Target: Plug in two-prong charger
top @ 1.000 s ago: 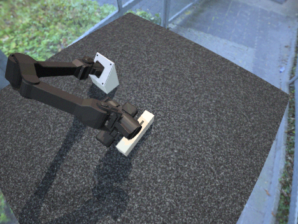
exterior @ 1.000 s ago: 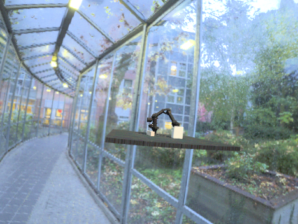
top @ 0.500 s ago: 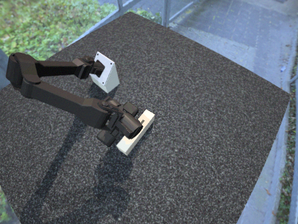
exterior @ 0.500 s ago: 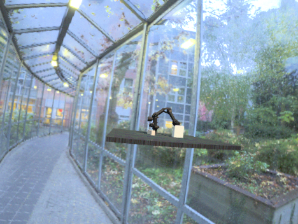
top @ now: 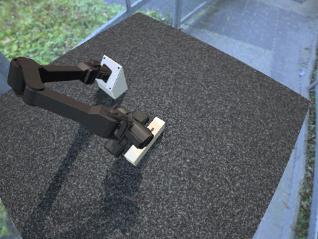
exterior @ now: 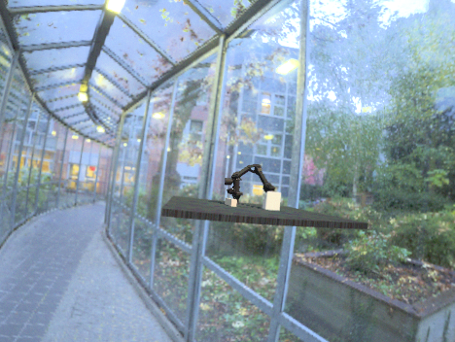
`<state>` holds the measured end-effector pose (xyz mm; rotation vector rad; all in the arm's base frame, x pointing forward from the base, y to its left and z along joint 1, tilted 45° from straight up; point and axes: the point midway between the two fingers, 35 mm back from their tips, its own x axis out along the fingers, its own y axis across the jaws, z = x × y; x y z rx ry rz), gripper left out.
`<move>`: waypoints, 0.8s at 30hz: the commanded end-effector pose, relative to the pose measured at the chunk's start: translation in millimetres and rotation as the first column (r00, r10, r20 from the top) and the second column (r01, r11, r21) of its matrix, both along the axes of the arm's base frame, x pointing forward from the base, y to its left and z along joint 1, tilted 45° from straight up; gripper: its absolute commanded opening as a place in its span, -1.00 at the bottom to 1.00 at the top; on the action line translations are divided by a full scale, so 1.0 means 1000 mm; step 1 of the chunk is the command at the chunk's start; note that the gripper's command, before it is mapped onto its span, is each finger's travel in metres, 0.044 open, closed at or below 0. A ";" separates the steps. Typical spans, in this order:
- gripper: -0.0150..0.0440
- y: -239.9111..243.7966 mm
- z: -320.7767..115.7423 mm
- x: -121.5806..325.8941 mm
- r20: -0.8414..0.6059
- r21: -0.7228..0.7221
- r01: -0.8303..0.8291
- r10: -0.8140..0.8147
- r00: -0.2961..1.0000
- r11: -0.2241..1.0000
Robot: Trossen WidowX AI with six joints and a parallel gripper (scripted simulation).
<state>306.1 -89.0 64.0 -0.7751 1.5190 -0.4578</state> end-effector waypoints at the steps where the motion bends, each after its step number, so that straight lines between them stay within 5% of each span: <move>1: -0.49 0.000 0.001 0.003 0.006 -0.003 0.002 -0.002 1.000 1.000; 24: -0.49 0.002 0.001 0.010 0.006 -0.002 0.002 -0.002 1.000 1.000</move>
